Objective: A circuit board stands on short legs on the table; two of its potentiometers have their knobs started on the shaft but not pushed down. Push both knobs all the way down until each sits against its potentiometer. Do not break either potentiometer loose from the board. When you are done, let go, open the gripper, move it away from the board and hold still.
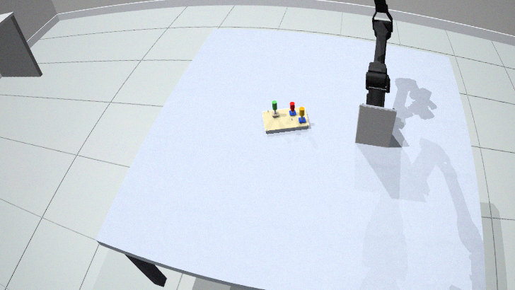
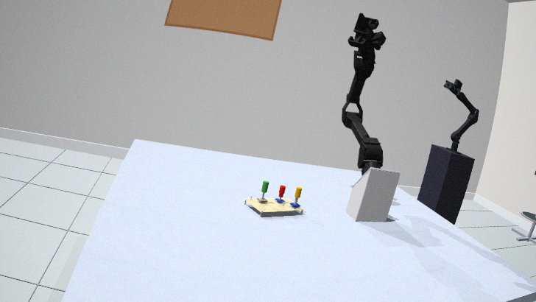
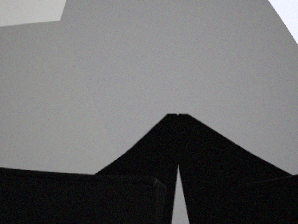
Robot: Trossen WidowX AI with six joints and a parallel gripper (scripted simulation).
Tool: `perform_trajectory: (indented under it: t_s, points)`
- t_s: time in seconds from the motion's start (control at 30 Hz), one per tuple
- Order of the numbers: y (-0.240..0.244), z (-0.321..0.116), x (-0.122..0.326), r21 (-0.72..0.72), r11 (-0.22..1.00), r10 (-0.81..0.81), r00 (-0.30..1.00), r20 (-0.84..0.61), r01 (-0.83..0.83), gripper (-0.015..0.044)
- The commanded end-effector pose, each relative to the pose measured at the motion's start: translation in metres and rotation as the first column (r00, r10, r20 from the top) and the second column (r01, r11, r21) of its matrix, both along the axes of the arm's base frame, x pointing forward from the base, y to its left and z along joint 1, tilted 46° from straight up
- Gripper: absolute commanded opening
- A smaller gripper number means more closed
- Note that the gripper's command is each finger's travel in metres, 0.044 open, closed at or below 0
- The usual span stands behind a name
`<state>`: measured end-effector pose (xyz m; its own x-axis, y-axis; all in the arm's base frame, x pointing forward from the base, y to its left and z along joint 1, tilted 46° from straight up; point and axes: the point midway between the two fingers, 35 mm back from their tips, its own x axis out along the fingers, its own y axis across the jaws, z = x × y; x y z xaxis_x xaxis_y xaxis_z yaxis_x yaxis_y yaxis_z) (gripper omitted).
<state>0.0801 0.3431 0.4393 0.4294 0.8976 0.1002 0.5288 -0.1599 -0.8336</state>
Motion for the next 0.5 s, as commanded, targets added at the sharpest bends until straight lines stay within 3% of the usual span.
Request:
perform_trajectory:
  t_s: [0.0, 0.47]
  points:
    - [0.009, -0.031, 0.029, -0.109, 0.990, -0.091, 0.996, -0.020, 0.089, 0.0000]
    - [0.008, -0.132, 0.118, -0.412, 0.857, -0.368, 0.927, -0.071, 0.308, 0.0000]
